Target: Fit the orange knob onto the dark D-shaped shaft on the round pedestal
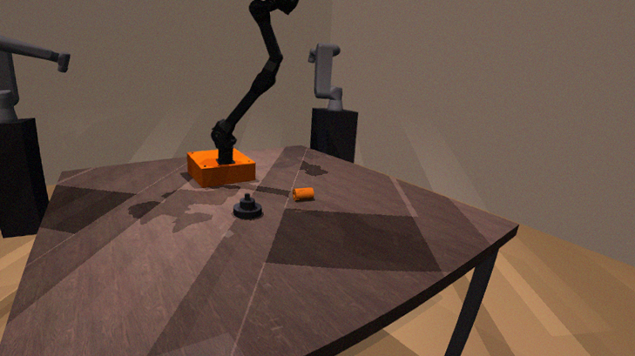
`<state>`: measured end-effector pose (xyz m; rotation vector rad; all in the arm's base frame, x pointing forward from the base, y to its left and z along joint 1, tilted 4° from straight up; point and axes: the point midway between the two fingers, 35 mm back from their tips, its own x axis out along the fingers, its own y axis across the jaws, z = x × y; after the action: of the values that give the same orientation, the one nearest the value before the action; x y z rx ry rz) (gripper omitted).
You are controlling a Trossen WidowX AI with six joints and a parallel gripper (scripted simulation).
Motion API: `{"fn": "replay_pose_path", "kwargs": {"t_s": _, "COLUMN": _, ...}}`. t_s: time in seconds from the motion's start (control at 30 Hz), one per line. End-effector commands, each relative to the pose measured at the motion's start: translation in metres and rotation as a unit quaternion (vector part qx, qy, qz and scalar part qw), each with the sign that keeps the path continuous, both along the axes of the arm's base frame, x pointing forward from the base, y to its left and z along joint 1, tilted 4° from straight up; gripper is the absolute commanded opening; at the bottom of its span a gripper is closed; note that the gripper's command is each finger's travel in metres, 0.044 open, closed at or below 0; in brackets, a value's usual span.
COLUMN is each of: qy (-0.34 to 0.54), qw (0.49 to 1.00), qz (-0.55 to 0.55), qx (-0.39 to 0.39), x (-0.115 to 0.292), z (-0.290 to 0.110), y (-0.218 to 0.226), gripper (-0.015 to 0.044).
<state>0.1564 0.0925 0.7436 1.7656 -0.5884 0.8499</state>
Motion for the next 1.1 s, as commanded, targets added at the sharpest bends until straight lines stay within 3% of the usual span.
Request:
{"fn": "replay_pose_path", "kwargs": {"t_s": 0.0, "qy": -0.003, "qw": 1.000, "qz": 0.006, "qx": 0.005, "x": -0.003, "z": 0.001, "y": -0.001, "gripper": 0.0426}}
{"fn": "replay_pose_path", "kwargs": {"t_s": 0.17, "qy": -0.082, "qw": 0.975, "qz": 0.156, "qx": 0.137, "x": -0.065, "z": 0.021, "y": -0.055, "gripper": 0.0440}}
{"fn": "replay_pose_path", "kwargs": {"t_s": 0.27, "qy": -0.107, "qw": 0.953, "qz": 0.212, "qx": 0.190, "x": -0.081, "z": 0.023, "y": -0.083, "gripper": 0.0440}}
{"fn": "replay_pose_path", "kwargs": {"t_s": 0.47, "qy": -0.160, "qw": 0.854, "qz": 0.356, "qx": 0.345, "x": -0.097, "z": 0.016, "y": -0.172, "gripper": 0.0440}}
{"fn": "replay_pose_path", "kwargs": {"t_s": 0.8, "qy": -0.186, "qw": 0.623, "qz": 0.499, "qx": 0.573, "x": -0.030, "z": -0.040, "y": -0.294, "gripper": 0.0440}}
{"fn": "replay_pose_path", "kwargs": {"t_s": 1.07, "qy": -0.158, "qw": 0.435, "qz": 0.536, "qx": 0.706, "x": 0.066, "z": -0.105, "y": -0.325, "gripper": 0.0440}}
